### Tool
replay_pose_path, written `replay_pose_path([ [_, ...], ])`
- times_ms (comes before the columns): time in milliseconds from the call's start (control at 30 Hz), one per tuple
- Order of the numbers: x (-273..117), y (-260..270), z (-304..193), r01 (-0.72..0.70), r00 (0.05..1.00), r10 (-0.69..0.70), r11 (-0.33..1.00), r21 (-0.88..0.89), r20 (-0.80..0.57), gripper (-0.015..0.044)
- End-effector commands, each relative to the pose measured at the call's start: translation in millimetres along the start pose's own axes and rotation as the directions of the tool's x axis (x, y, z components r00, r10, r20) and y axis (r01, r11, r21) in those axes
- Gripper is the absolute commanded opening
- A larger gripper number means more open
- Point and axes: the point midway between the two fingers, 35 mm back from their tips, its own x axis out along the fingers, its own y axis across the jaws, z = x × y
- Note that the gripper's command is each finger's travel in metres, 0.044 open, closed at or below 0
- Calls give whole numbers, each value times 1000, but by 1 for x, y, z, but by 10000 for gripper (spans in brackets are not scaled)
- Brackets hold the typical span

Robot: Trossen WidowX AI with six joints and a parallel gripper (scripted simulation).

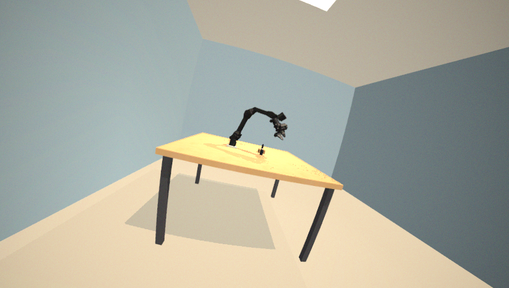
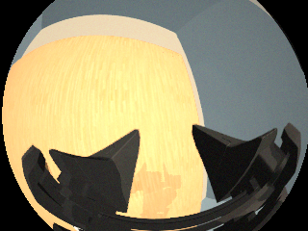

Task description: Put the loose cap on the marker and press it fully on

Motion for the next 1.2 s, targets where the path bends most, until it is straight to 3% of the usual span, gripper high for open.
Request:
replay_pose_path([
  [0, -9, 73, -33, -284, 958, 245, 887, -365, -151, 251],
  [167, -36, 136, -70, -542, 835, 449, 567, -621, -319, 251],
  [267, -60, 168, -90, -630, 741, 535, 342, -698, -407, 251],
  [333, -68, 176, -96, -646, 711, 555, 274, -712, -431, 251],
  [567, -70, 179, -97, -647, 710, 556, 271, -713, -432, 251],
  [733, -47, 197, -111, -647, 709, 557, 271, -713, -432, 251],
  [1167, -33, 210, -120, -647, 709, 557, 271, -713, -432, 251],
])
